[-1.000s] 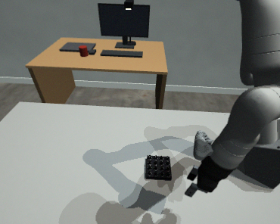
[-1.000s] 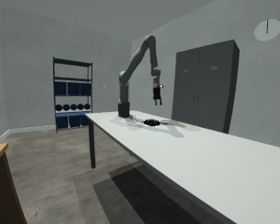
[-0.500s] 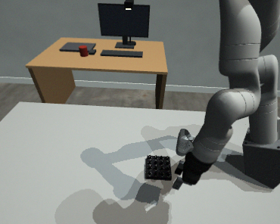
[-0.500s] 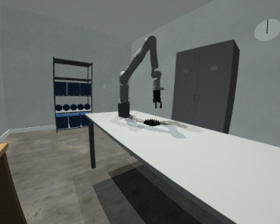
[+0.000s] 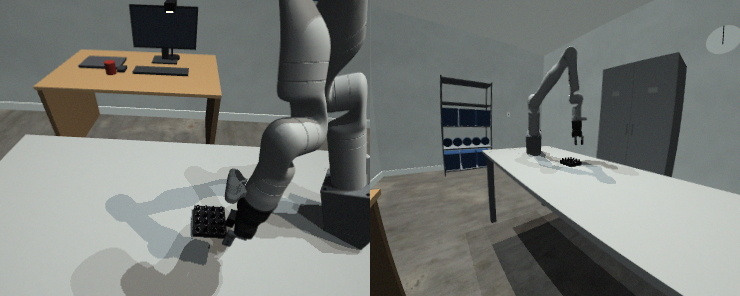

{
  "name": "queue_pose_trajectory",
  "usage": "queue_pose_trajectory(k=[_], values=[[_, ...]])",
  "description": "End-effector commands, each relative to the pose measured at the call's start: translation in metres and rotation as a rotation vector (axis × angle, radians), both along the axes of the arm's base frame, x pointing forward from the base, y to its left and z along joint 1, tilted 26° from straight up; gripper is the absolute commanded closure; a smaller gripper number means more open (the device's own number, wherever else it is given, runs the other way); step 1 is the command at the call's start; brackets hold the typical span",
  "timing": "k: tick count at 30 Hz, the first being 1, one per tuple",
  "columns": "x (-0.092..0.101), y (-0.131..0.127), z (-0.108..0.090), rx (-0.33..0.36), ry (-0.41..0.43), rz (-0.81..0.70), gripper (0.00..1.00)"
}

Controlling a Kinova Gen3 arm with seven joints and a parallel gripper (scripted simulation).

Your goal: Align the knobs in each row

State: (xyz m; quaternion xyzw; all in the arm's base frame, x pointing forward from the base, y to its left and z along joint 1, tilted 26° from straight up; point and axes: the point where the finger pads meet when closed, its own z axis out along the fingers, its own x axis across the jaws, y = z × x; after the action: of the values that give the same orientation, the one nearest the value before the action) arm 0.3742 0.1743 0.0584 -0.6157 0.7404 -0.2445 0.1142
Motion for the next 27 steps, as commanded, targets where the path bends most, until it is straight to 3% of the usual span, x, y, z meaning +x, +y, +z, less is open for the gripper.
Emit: queue_pose_trajectory(k=[1, 27], values=[[0.002, -0.003, 0.000, -0.001, 0.002, 0.002, 0.00], [0.021, -0.037, -0.005, -0.033, 0.041, 0.053, 0.00]])
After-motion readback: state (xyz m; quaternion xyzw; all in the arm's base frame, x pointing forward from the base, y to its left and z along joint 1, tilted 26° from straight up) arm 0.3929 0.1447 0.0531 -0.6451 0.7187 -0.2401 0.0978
